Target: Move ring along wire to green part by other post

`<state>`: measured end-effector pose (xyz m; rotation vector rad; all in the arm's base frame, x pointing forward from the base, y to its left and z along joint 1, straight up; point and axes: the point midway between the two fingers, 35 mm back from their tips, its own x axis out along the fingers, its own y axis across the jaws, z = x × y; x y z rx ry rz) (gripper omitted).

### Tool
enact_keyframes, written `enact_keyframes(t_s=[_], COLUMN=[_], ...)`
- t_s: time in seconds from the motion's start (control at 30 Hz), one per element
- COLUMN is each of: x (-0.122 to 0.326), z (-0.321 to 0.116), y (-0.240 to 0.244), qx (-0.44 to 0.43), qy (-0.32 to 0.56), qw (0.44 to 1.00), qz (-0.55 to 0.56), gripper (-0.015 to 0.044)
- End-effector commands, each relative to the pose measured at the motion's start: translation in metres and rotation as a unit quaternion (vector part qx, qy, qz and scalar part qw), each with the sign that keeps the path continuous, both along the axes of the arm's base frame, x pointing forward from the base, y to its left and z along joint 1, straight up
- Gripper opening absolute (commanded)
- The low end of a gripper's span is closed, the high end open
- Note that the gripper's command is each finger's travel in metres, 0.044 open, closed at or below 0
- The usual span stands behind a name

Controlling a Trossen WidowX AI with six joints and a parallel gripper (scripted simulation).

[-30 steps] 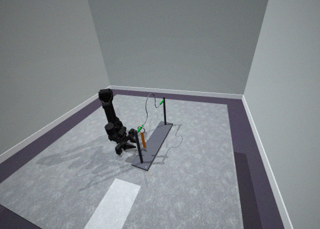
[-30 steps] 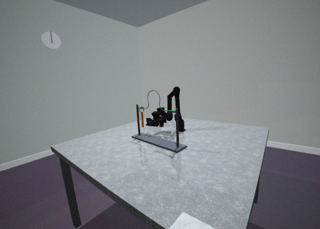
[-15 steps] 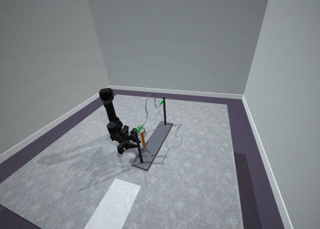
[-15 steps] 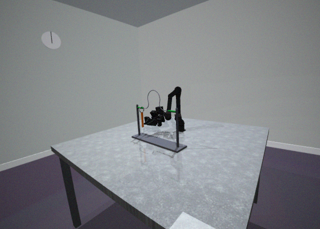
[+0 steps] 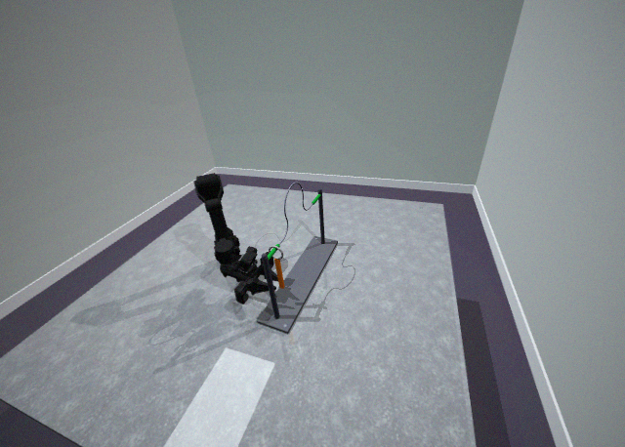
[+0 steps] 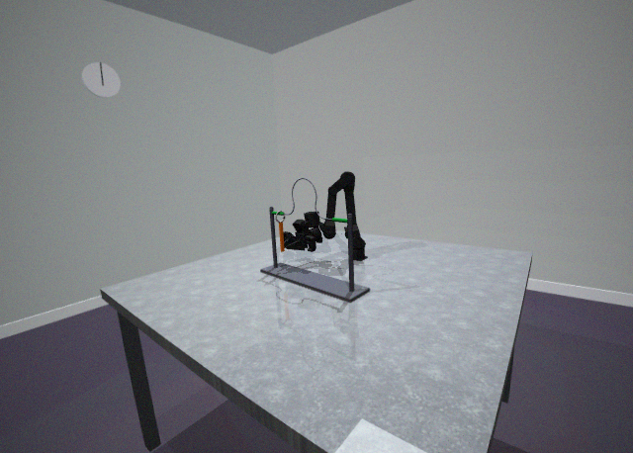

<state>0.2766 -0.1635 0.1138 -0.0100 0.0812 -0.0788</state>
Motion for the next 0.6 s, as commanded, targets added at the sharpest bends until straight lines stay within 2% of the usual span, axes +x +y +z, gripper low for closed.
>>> enact_keyframes(t_s=[0.0, 0.57], x=[0.007, 0.034], z=[0.001, -0.001], y=[-0.002, -0.001], qx=[-0.001, -0.001], qy=[-0.003, -0.005], qw=[1.0, 1.0], qz=[-0.001, -0.001], gripper=[0.016, 0.016])
